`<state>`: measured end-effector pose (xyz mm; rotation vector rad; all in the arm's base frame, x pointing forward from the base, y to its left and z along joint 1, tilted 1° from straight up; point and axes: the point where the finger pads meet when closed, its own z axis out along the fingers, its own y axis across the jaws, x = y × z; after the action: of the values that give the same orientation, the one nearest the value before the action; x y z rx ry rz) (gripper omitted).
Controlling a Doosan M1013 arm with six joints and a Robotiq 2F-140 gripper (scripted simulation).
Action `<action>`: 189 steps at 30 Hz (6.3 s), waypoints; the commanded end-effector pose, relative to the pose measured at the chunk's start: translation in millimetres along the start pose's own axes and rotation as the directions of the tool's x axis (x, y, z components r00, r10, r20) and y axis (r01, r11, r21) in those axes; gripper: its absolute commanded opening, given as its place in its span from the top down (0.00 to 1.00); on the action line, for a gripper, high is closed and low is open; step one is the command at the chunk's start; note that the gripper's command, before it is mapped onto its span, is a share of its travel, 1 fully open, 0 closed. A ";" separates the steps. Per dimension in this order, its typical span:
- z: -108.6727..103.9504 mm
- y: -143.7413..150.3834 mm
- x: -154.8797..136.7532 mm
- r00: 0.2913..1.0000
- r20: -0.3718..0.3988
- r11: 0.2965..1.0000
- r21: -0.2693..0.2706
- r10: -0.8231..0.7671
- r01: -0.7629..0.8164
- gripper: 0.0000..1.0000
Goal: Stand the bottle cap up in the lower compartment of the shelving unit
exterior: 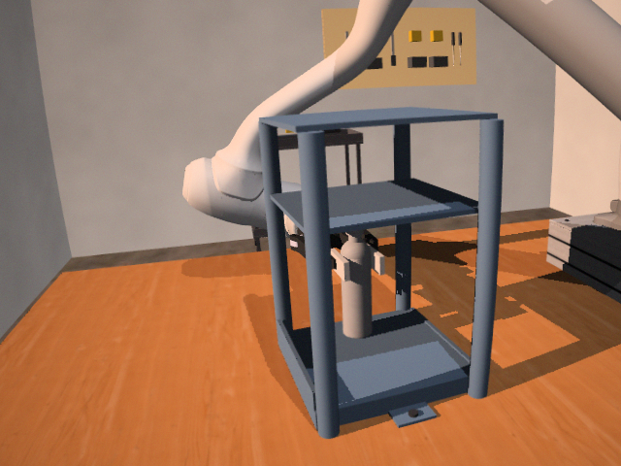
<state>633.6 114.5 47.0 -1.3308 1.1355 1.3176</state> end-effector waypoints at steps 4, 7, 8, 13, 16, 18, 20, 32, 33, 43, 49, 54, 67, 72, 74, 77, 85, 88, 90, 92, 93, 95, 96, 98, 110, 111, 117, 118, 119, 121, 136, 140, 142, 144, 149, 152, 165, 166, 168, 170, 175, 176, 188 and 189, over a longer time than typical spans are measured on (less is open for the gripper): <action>1.0 -1.6 3.0 1.000 -0.007 1.000 0.002 -0.006 0.006 1.00; 1.0 -1.6 3.0 1.000 -0.007 1.000 0.002 -0.006 0.006 1.00; 1.0 -1.6 3.0 1.000 -0.007 1.000 0.002 -0.006 0.006 1.00; 1.0 -1.6 3.0 1.000 -0.007 1.000 0.002 -0.006 0.006 1.00; 1.0 -1.6 3.0 1.000 -0.007 1.000 0.002 -0.006 0.006 1.00; 1.0 -1.6 3.0 1.000 -0.007 1.000 0.002 -0.006 0.006 1.00; 1.0 -1.6 3.0 1.000 -0.007 1.000 0.002 -0.006 0.006 1.00; 1.0 -1.6 3.0 1.000 -0.007 1.000 0.002 -0.006 0.006 0.93; 1.0 -1.6 3.0 1.000 -0.007 1.000 0.002 -0.006 0.006 0.85; 1.0 -1.6 3.0 1.000 -0.007 1.000 0.002 -0.006 0.006 0.70; 1.0 -1.6 3.0 1.000 -0.007 1.000 0.002 -0.006 0.006 0.63; 1.0 -1.6 3.0 1.000 -0.007 1.000 0.002 -0.006 0.006 0.63; 0.1 -1.6 3.0 1.000 -0.007 1.000 0.002 -0.006 0.006 0.63; -0.5 -1.6 3.0 1.000 -0.007 1.000 0.002 -0.006 0.006 0.63; -1.1 -1.6 3.0 1.000 -0.007 1.000 0.002 -0.006 0.006 0.63; -2.1 -1.6 3.0 1.000 -0.007 1.000 0.002 -0.006 0.006 0.63; -6.2 -1.6 3.0 1.000 -0.007 1.000 0.002 -0.006 0.006 0.63; -7.5 -1.6 3.0 1.000 -0.007 1.000 0.002 -0.006 0.006 0.63; -8.2 -1.5 3.0 1.000 -0.007 1.000 0.002 -0.006 0.006 0.63; -9.7 -1.5 2.9 1.000 -0.007 1.000 0.002 -0.006 0.006 0.63; -10.4 -1.5 2.9 1.000 -0.007 1.000 0.002 -0.006 0.006 0.63; -12.0 -1.5 2.9 1.000 -0.007 1.000 0.002 -0.006 0.006 0.63; -12.9 -1.5 2.9 1.000 -0.007 1.000 0.002 -0.006 0.006 0.63; -14.6 -1.5 2.9 1.000 -0.007 1.000 0.002 -0.006 0.006 0.63; -24.3 -1.5 2.8 1.000 -0.007 1.000 0.002 -0.006 0.006 0.63; -25.3 -1.5 2.8 1.000 -0.007 1.000 0.002 -0.006 0.006 0.63; -31.6 -1.5 2.8 1.000 -0.007 1.000 0.002 -0.006 0.006 0.63; -32.6 -1.5 2.8 1.000 -0.007 1.000 0.002 -0.006 0.006 0.63; -33.6 -1.5 2.8 1.000 -0.007 1.000 0.002 -0.006 0.006 0.63; -35.7 -1.5 2.8 1.000 -0.007 1.000 0.002 -0.006 0.006 0.63; -47.7 -1.5 2.7 1.000 -0.007 1.000 0.002 -0.006 0.006 0.63; -49.2 -1.5 2.7 1.000 -0.007 1.000 0.002 -0.006 0.006 0.63; -50.7 -1.5 2.6 1.000 -0.007 1.000 0.002 -0.006 0.006 0.63; -52.0 -1.5 2.6 1.000 -0.007 1.000 0.002 -0.006 0.006 0.63; -54.8 -1.5 2.6 1.000 -0.007 1.000 0.002 -0.006 0.006 0.63; -56.1 -1.5 2.6 1.000 -0.007 1.000 0.002 -0.006 0.006 0.63; -58.7 -1.5 2.6 1.000 -0.007 1.000 0.002 -0.006 0.006 0.63; -58.8 -1.5 2.6 1.000 -0.007 1.000 0.002 -0.006 0.006 0.63; -58.9 -1.5 2.6 1.000 -0.007 1.000 0.002 -0.006 0.006 0.63; -59.0 -1.5 2.6 1.000 -0.007 1.000 0.002 -0.006 0.006 0.63; -59.0 -1.5 2.6 1.000 -0.007 1.000 0.002 -0.006 0.006 0.63; -59.0 -1.5 2.6 1.000 -0.007 1.000 0.002 -0.006 0.006 0.63; -66.1 -1.5 2.5 1.000 -0.007 1.000 0.002 -0.006 0.006 0.63; -67.7 -1.5 2.5 1.000 -0.007 1.000 0.002 -0.006 0.006 0.63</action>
<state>645.3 53.5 43.4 -1.3391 1.1384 1.2987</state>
